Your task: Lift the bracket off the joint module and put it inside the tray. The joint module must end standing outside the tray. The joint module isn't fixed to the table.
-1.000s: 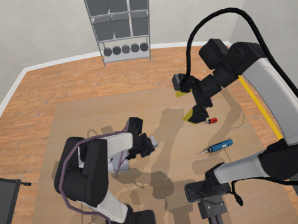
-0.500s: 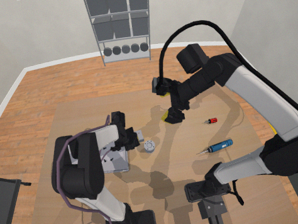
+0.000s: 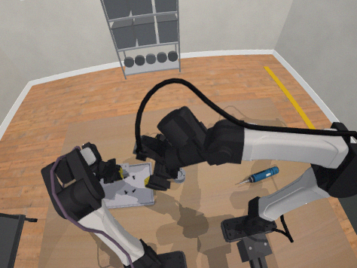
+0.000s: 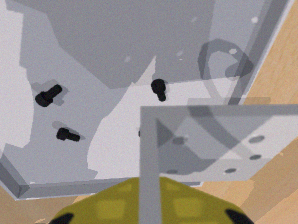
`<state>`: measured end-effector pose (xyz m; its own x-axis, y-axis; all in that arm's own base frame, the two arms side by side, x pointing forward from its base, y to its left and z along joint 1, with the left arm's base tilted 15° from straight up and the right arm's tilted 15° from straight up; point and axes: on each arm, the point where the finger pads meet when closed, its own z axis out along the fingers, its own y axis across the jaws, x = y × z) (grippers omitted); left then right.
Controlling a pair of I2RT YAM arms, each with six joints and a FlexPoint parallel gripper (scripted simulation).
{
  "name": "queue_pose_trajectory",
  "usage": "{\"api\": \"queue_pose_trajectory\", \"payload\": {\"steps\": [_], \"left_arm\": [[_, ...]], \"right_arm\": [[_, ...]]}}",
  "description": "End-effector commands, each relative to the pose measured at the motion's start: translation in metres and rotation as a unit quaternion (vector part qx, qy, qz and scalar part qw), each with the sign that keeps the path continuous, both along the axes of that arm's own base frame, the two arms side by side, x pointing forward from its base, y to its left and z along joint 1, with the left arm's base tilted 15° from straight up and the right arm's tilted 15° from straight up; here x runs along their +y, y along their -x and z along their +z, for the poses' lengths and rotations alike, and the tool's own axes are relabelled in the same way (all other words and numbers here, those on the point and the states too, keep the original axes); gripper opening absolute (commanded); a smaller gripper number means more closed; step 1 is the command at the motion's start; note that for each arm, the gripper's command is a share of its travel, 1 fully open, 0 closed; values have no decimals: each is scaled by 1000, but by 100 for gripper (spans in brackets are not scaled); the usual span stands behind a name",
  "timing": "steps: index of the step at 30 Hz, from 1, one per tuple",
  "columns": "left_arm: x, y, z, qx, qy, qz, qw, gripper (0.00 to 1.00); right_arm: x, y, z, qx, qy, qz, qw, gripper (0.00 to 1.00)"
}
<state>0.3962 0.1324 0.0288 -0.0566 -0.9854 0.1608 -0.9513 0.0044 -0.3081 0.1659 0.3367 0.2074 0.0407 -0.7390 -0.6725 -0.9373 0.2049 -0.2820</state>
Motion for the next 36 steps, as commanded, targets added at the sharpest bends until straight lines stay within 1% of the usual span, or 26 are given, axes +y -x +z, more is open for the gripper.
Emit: {"api": "queue_pose_trajectory", "payload": {"steps": [1, 3, 7, 11, 13, 15, 17, 19, 28, 30, 34, 36], "left_arm": [[9, 11, 4, 39, 20, -85, 995, 0], [35, 18, 1, 41, 27, -84, 995, 0], [68, 32, -5, 44, 41, -78, 995, 0], [93, 43, -13, 40, 61, -60, 996, 0], [99, 47, -17, 41, 68, -52, 995, 0], [103, 51, -26, 47, 75, -45, 995, 0], [103, 51, -26, 47, 75, -45, 995, 0], [107, 47, -16, 38, 58, -43, 997, 0], [107, 47, -16, 38, 58, -43, 997, 0], [100, 43, 5, 29, 56, -46, 997, 0], [100, 43, 5, 30, 56, -44, 997, 0], [103, 43, -11, 34, 61, -46, 997, 0]], "right_arm": [[24, -11, 15, -51, -99, -92, 990, 100], [32, 7, 6, -43, -117, -91, 988, 100], [40, 30, -8, -32, -133, -86, 987, 100], [42, 47, -19, -25, -135, -75, 988, 100], [40, 52, -25, -24, -122, -67, 990, 100], [40, 53, -28, -24, -119, -63, 991, 100], [40, 53, -28, -24, -119, -63, 991, 100], [41, 53, -18, -24, -131, -63, 989, 100], [41, 53, -18, -24, -131, -63, 989, 100], [41, 53, -18, -24, -131, -63, 989, 100], [41, 53, -18, -24, -131, -63, 989, 100], [42, 52, -18, -25, -132, -66, 989, 100]]}}
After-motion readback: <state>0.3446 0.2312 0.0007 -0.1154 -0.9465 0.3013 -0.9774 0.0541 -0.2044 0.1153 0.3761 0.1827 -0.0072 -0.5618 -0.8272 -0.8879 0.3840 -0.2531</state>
